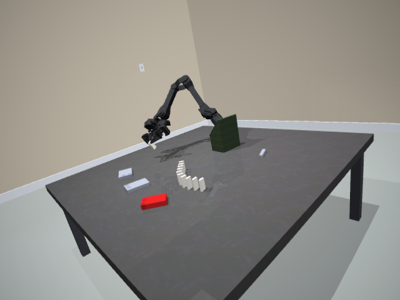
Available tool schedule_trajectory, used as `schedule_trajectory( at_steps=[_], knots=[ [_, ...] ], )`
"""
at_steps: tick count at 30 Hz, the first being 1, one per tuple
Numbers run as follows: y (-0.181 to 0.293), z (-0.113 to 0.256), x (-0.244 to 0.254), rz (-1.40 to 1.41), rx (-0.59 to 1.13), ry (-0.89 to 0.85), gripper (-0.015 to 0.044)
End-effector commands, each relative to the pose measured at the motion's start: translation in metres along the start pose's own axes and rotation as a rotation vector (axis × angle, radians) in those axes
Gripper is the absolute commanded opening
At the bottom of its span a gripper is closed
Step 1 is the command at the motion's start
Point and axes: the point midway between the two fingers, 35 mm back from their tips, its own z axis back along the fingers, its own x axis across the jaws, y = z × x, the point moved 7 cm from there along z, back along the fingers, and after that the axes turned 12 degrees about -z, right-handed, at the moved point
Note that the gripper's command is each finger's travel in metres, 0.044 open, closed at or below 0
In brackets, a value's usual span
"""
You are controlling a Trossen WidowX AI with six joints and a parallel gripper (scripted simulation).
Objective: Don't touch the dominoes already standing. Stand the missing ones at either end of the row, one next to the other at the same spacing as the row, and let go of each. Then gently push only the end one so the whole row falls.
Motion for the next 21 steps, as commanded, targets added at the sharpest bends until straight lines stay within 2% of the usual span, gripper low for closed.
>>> schedule_trajectory(
  at_steps=[1,13,21],
  knots=[
    [0.006,0.008,0.001,0.047,-0.081,0.002,0.0026],
    [0.022,0.041,0.006,0.265,-0.374,0.039,0.0026],
    [0.023,0.043,0.006,0.279,-0.389,0.042,0.0026]
  ],
)
